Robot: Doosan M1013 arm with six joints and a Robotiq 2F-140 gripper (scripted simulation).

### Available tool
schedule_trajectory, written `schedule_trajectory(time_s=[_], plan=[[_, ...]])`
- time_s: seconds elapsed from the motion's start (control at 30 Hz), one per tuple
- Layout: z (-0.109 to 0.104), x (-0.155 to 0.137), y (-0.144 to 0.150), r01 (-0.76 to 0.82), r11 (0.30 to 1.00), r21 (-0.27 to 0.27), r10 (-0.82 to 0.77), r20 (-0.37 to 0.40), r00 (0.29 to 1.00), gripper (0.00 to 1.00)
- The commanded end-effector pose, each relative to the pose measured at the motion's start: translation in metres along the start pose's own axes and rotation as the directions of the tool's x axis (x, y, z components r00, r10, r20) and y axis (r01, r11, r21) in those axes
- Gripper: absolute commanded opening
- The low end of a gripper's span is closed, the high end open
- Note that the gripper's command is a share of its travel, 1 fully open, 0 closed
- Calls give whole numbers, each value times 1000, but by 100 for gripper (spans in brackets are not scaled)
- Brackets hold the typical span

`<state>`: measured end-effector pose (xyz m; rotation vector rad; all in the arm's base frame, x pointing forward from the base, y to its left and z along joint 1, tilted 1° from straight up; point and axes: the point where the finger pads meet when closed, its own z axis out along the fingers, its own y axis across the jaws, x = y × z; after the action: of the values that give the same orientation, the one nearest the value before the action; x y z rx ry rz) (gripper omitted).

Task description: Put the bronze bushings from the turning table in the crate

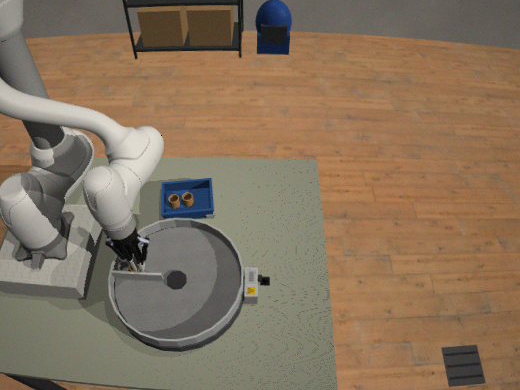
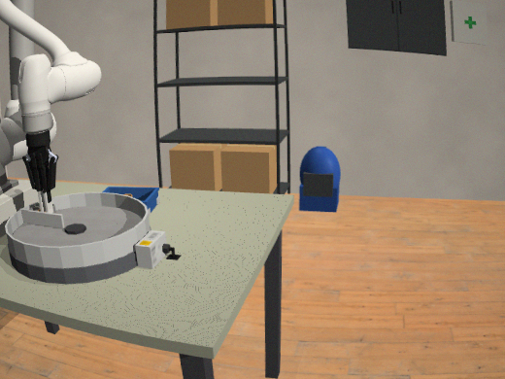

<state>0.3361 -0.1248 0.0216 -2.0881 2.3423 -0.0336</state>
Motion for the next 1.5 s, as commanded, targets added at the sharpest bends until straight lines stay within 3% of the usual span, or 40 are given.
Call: schedule_trajectory(time_s=[0.0, 0.8, 0.83, 1.47], plan=[[0, 0, 0, 0, 1000, 0, 0, 0, 1000, 10], [0, 0, 0, 0, 1000, 0, 0, 0, 1000, 10], [0, 0, 0, 0, 1000, 0, 0, 0, 1000, 0], [0, 0, 0, 0, 1000, 0, 0, 0, 1000, 0]])
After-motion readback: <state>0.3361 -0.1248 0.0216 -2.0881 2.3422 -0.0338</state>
